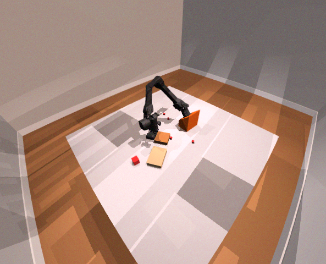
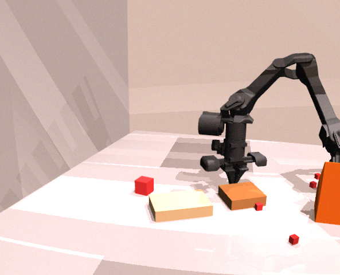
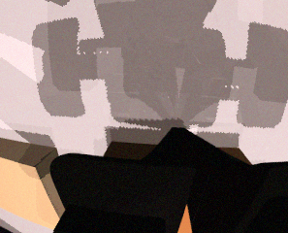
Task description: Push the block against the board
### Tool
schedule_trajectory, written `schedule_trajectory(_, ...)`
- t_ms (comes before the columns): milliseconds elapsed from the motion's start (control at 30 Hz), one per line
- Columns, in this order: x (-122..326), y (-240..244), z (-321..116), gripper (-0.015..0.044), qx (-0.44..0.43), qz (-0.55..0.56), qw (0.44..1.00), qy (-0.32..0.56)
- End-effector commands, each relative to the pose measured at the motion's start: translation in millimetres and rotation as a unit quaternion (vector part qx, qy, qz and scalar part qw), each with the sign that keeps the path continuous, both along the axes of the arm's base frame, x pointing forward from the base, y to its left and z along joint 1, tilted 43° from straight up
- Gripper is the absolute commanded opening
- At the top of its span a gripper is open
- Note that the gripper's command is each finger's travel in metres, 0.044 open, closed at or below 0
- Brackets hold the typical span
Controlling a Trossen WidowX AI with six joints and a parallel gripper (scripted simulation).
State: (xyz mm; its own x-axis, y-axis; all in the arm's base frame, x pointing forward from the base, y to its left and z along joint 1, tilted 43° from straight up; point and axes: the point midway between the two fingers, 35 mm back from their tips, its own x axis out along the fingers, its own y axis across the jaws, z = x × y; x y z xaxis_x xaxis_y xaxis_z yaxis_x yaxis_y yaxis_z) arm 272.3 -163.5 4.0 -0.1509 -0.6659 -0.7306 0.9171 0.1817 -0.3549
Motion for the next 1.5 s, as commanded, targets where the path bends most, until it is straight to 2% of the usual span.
schedule_trajectory(0, -4, 4, -5, 0.0, 0.002, -0.002, 1.0, 0.001)
schedule_trajectory(467, -9, 11, -10, 0.0, 0.002, -0.002, 1.0, 0.001)
schedule_trajectory(1467, 10, -23, 17, 0.0, 0.0, -0.002, 1.0, 0.001)
